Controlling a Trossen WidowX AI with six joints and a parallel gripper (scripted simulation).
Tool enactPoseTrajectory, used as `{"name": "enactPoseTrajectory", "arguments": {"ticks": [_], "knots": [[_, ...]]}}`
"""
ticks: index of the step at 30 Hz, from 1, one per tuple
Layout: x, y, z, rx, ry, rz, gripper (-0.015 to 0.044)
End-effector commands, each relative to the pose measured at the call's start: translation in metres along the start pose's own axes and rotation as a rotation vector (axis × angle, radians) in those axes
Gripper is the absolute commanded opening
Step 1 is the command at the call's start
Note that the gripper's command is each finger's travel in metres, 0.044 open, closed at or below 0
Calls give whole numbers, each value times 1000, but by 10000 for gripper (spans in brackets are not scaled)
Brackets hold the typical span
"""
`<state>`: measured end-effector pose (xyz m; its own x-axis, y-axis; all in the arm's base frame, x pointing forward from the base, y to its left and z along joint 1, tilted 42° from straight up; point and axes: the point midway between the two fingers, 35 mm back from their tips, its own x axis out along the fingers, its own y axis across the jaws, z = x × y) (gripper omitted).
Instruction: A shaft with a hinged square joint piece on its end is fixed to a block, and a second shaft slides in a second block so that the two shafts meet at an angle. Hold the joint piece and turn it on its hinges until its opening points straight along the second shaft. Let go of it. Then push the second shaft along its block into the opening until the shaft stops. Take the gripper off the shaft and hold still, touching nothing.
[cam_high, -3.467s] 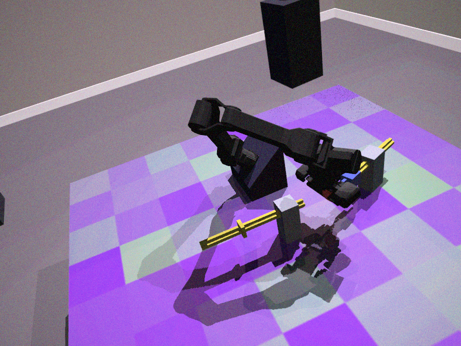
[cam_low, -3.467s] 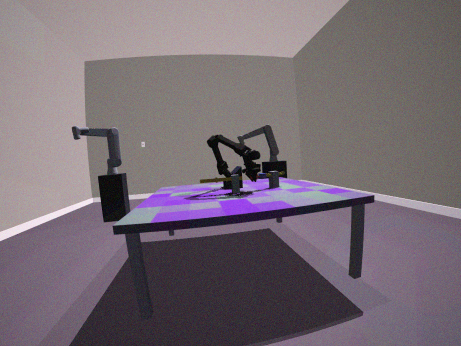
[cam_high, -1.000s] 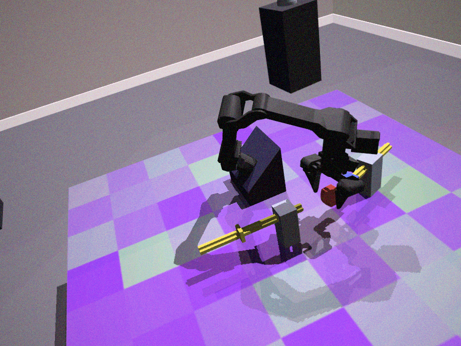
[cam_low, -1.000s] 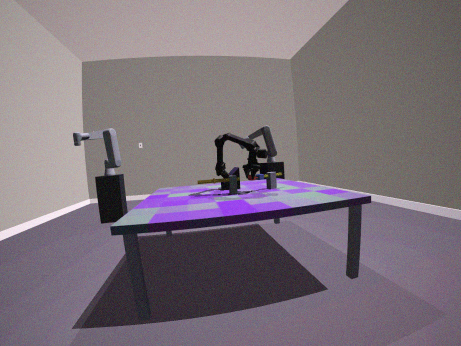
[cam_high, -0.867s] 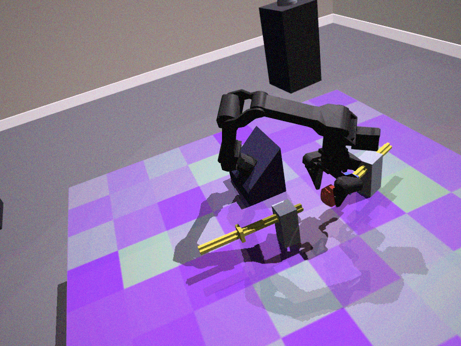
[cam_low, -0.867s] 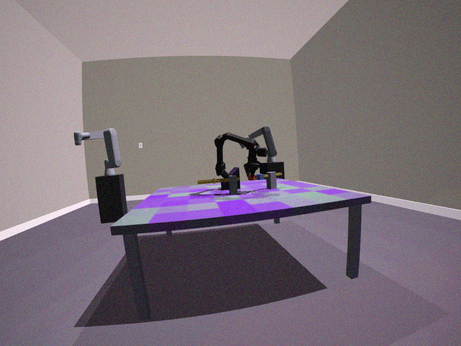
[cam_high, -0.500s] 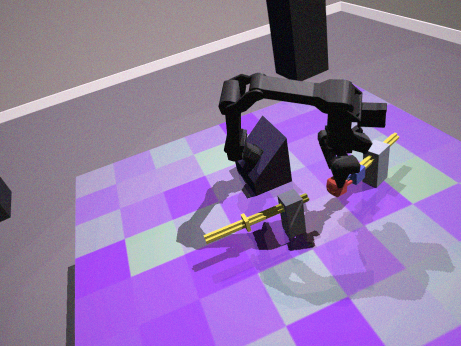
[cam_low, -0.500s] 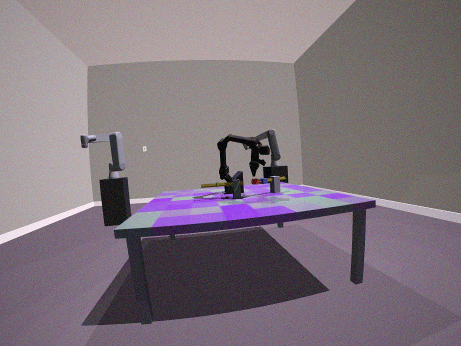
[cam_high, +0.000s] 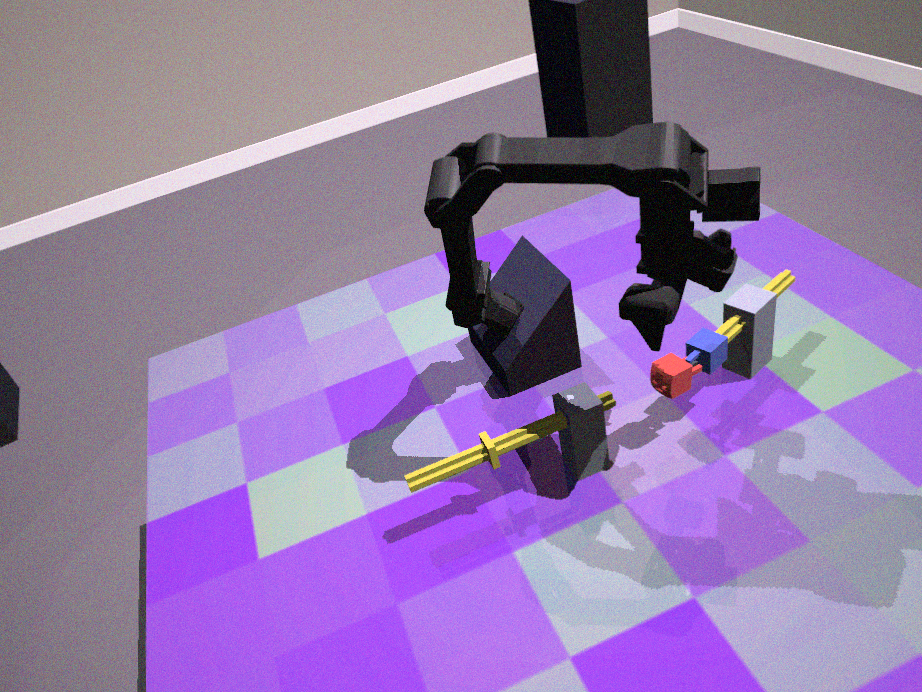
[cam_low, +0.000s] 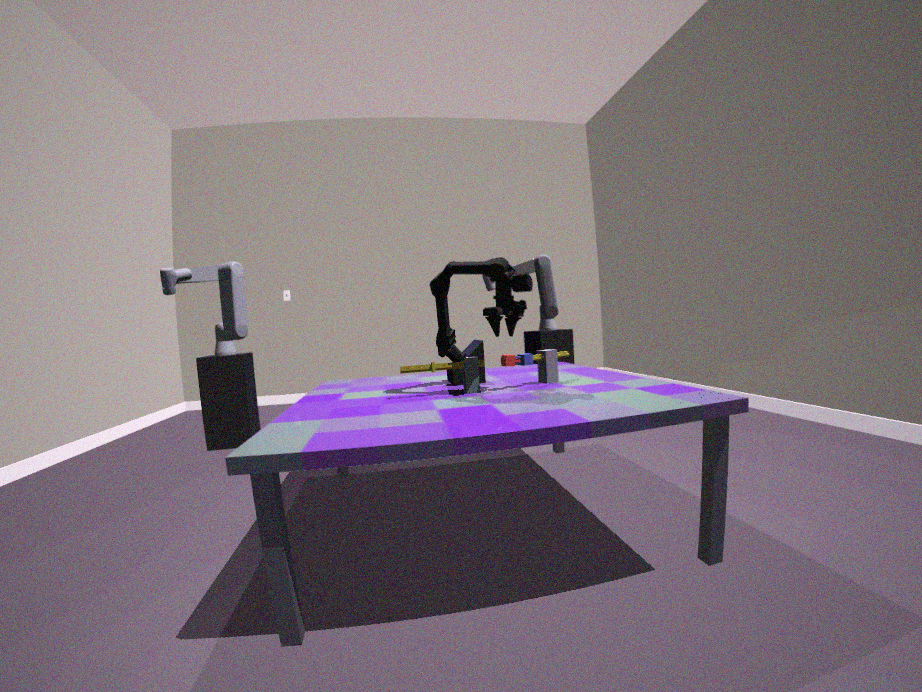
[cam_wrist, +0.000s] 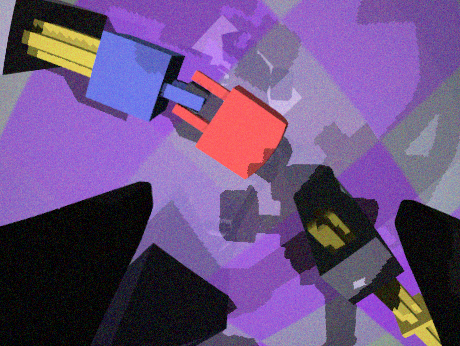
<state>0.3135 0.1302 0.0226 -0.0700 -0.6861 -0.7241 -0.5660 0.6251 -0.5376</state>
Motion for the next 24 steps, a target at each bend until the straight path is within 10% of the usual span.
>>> {"name": "enactPoseTrajectory", "arguments": {"ticks": [1,24], "knots": [[-15,-1,-3,135,-16,22,440],[-7,-50,-32,659,2,53,440]]}}
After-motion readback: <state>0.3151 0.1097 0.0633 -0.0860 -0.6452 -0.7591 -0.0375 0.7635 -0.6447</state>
